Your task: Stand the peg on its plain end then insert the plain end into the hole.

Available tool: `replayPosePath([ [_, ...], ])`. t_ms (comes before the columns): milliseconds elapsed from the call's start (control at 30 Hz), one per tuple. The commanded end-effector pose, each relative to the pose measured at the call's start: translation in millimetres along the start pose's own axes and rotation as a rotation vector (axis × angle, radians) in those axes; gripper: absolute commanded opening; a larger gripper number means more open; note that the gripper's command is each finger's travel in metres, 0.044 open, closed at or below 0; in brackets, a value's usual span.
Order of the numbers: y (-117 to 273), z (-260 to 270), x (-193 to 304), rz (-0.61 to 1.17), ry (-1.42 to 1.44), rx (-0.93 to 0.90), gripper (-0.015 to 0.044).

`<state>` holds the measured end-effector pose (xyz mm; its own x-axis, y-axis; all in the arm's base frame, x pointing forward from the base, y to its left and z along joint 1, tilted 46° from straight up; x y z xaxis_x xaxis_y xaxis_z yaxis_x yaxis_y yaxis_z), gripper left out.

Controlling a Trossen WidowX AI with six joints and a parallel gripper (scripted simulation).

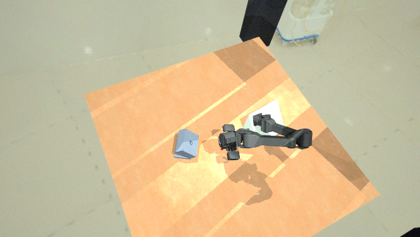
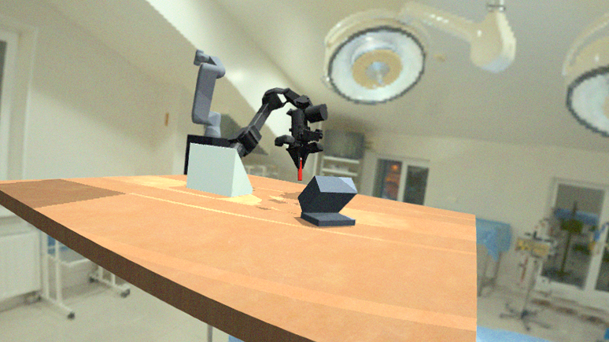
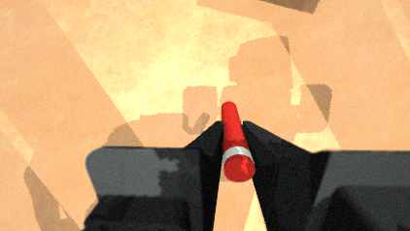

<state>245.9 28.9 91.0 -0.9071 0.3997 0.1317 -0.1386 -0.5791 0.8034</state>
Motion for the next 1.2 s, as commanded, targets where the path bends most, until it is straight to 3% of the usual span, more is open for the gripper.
replayPosePath([
  [0, -1, -5, -4, -0.036, -0.025, 0.01, 0.0],
  [1167, 9, -21, -50, -0.357, -0.176, 0.008, 0.0],
])
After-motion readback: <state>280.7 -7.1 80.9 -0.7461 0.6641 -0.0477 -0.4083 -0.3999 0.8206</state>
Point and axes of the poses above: the point midway between the two fingers, 35 mm back from their tips, its own y axis back along the fingers, its own z axis across the jaws, x = y × z, the point moved 4 cm from there along y, back along the fingers, and after that the axes turned 7 degrees about -y, right-handed, at the moved point
